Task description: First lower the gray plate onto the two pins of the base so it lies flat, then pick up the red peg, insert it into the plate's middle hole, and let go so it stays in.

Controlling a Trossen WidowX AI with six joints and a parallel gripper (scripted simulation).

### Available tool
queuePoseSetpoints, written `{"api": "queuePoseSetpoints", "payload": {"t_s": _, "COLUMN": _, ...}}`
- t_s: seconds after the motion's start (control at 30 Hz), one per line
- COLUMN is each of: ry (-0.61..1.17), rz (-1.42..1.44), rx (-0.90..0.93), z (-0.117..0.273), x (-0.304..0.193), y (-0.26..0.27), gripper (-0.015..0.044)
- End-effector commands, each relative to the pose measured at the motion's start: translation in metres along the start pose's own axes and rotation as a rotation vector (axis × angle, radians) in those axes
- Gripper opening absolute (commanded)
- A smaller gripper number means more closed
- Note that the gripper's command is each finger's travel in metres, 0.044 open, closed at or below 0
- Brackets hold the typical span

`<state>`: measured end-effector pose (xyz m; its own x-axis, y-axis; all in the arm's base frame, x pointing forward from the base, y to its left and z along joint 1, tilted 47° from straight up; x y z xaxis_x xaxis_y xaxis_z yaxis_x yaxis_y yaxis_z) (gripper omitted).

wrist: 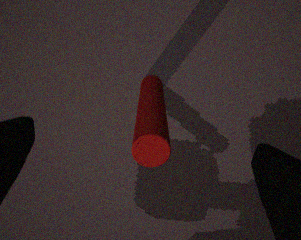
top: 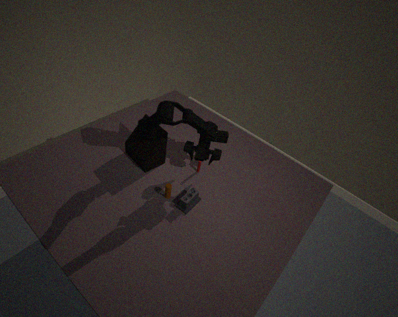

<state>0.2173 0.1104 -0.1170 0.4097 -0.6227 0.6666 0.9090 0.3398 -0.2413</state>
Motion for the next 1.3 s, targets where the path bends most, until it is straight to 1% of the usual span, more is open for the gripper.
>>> {"api": "queuePoseSetpoints", "payload": {"t_s": 0.0, "ry": -0.006, "rz": 0.004, "rx": -0.002, "z": -0.008, "x": 0.001, "y": -0.001, "gripper": 0.0440}}
{"api": "queuePoseSetpoints", "payload": {"t_s": 0.53, "ry": -0.010, "rz": 0.000, "rx": -0.002, "z": -0.031, "x": 0.002, "y": -0.002, "gripper": 0.0440}}
{"api": "queuePoseSetpoints", "payload": {"t_s": 1.1, "ry": -0.010, "rz": 0.000, "rx": -0.002, "z": -0.031, "x": 0.002, "y": -0.002, "gripper": 0.0000}}
{"api": "queuePoseSetpoints", "payload": {"t_s": 1.27, "ry": -0.010, "rz": 0.000, "rx": -0.002, "z": -0.031, "x": 0.002, "y": -0.002, "gripper": 0.0000}}
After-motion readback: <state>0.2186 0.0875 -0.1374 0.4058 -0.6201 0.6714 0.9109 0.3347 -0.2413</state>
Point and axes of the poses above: the point midway between the two fingers, 35 mm back from their tips, its own z axis back along the fingers, its own y axis across the jaws, x = y × z, the point moved 4 cm from there along z, back along the fingers, and after that the axes turned 12 degrees about -z, right-handed, at the moved point
